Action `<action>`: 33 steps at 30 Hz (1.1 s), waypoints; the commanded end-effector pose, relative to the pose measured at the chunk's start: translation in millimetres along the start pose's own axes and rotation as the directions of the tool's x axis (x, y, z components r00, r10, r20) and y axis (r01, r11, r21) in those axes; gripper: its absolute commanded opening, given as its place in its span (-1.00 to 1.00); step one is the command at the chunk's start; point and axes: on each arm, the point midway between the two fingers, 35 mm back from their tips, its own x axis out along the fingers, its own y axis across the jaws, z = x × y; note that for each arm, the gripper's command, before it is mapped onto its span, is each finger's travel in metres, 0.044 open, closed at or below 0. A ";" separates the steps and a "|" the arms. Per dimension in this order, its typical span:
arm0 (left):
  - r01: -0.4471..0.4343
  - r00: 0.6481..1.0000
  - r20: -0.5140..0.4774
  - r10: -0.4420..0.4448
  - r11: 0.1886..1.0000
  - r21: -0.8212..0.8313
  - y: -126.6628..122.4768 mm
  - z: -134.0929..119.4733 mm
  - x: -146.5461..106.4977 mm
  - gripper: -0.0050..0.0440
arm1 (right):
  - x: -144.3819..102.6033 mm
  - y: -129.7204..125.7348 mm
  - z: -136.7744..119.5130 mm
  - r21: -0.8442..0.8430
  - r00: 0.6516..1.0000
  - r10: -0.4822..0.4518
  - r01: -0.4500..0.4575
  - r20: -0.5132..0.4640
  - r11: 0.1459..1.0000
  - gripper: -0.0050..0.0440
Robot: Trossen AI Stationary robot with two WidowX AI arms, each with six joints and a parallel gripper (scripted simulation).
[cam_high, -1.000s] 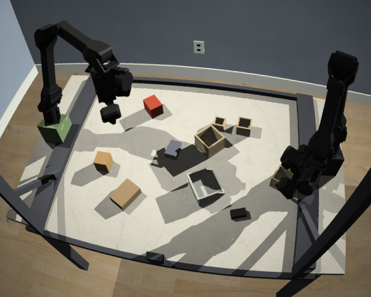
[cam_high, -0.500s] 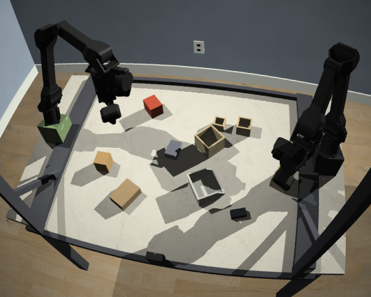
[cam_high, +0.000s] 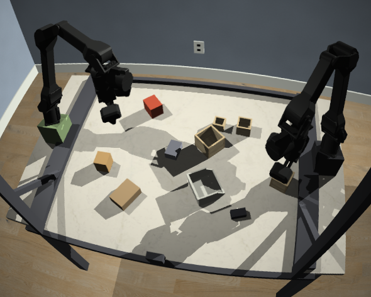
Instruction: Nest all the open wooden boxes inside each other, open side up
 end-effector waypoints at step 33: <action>0.009 1.000 0.012 -0.009 1.000 0.000 -1.0 2.9 -4.4 0.84 | -4.6 4.2 2.3 0.000 1.000 0.017 -0.017 -0.003 1.000 0.35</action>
